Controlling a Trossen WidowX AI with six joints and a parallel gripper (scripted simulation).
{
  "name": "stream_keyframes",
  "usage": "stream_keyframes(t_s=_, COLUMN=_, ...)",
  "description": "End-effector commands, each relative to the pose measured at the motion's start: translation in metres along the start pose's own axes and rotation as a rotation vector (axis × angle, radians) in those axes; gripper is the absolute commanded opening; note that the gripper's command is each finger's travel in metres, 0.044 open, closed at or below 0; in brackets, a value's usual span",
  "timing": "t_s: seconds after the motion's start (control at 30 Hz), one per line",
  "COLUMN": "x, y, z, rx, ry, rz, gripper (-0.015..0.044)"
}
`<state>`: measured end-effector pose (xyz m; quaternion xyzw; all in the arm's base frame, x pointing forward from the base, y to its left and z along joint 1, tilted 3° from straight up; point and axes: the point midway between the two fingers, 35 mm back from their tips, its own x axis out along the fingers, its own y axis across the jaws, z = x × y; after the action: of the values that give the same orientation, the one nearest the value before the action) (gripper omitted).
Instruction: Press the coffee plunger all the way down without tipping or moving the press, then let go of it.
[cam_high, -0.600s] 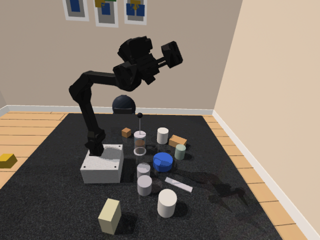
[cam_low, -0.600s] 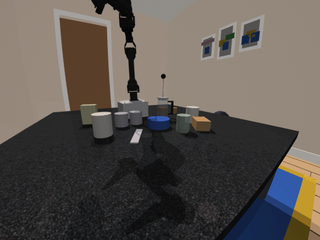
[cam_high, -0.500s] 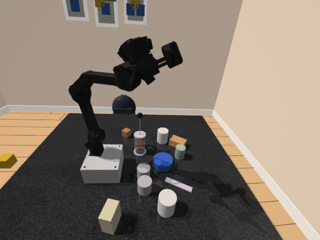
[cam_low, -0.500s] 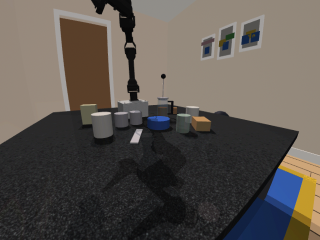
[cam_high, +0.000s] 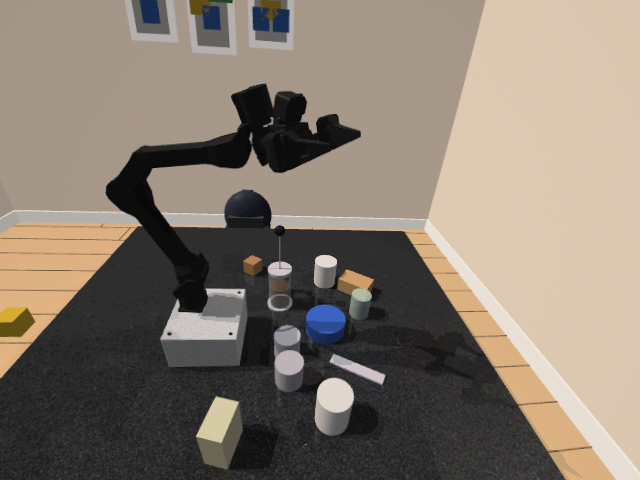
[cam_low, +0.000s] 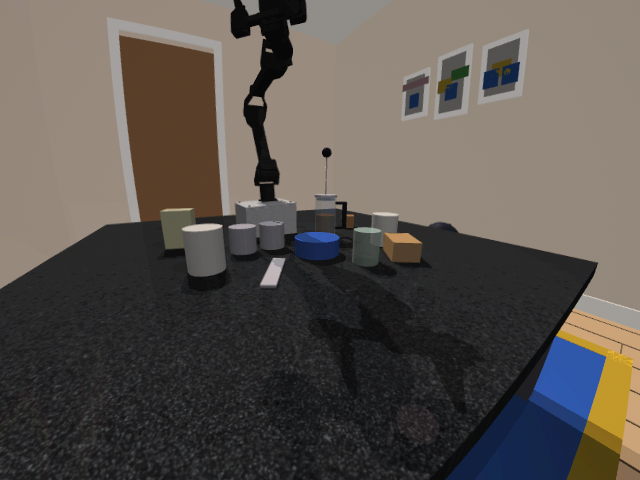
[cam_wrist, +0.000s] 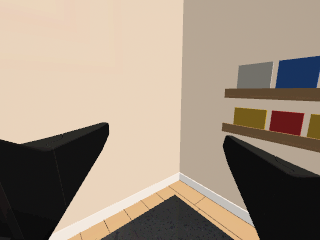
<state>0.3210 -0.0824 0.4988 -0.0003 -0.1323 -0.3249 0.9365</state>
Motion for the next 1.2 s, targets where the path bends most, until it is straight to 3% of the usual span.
stream_keyframes(t_s=0.0, x=-0.056, y=0.043, z=-0.036, rx=-0.044, ry=0.159, rz=0.294, gripper=0.044)
stream_keyframes(t_s=0.3, x=-0.157, y=0.07, z=-0.092, rx=-0.126, ry=0.394, rz=0.701, gripper=0.044)
stream_keyframes(t_s=0.63, x=-0.277, y=0.056, z=-0.164, rx=-0.27, ry=0.68, rz=1.142, gripper=0.044)
stream_keyframes(t_s=1.17, x=-0.3, y=0.043, z=-0.227, rx=-0.286, ry=0.705, rz=1.183, gripper=0.044)
